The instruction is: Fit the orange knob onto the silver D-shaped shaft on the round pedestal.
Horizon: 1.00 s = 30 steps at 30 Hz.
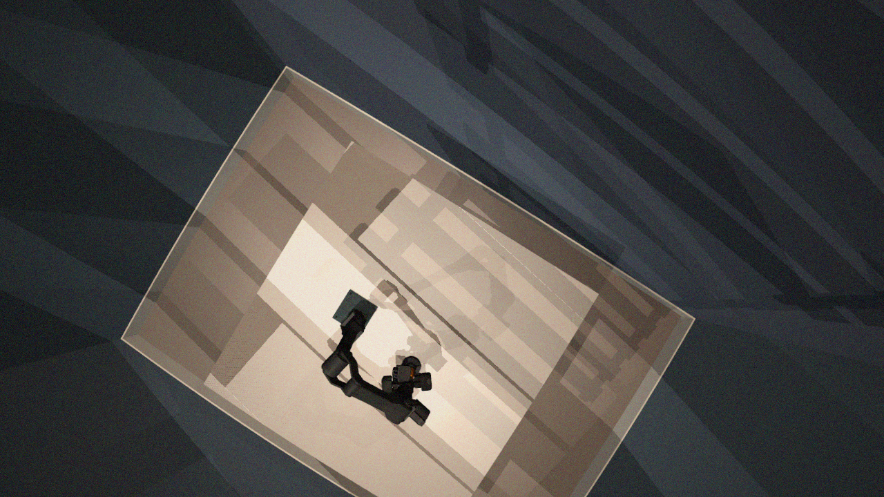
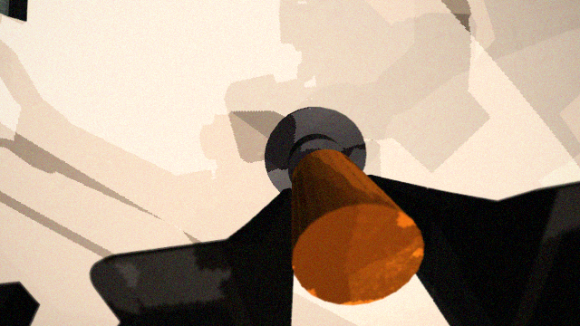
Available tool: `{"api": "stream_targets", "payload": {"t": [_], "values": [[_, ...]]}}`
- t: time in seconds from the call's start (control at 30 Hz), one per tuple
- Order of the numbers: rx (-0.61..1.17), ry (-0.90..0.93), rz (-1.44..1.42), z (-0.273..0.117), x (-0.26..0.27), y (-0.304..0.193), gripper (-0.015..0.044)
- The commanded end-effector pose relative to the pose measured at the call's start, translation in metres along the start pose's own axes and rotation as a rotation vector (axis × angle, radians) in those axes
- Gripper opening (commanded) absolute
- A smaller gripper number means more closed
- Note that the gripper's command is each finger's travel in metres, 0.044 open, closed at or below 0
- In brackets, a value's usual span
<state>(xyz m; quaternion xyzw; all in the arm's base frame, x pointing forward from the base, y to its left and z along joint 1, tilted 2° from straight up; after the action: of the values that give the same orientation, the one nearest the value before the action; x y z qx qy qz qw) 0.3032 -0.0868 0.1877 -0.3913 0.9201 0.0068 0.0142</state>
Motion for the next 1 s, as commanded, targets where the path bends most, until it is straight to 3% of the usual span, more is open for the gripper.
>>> {"api": "stream_targets", "payload": {"t": [0.0,0.53,0.77,0.97], "values": [[0.001,-0.003,-0.004,0.0000,0.0003,0.0011,0.0000],[0.000,-0.003,-0.004,-0.0044,0.0032,0.0056,0.0000],[0.001,-0.003,-0.203,-0.0054,0.0031,0.0055,0.0000],[0.001,-0.003,-0.213,-0.0038,0.0022,0.0042,0.0000]]}}
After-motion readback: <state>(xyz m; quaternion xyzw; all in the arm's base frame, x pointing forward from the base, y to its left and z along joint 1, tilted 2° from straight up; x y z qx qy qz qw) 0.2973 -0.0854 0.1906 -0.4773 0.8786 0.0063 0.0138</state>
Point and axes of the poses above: the point midway between the two fingers, 35 mm back from their tips, its own z axis out along the fingers, its own x axis across the jaws, y = z × x, the point moved 9 cm from there along -z, back along the fingers, and after that the axes turned 14 degrees about -z, right-handed, at the moved point
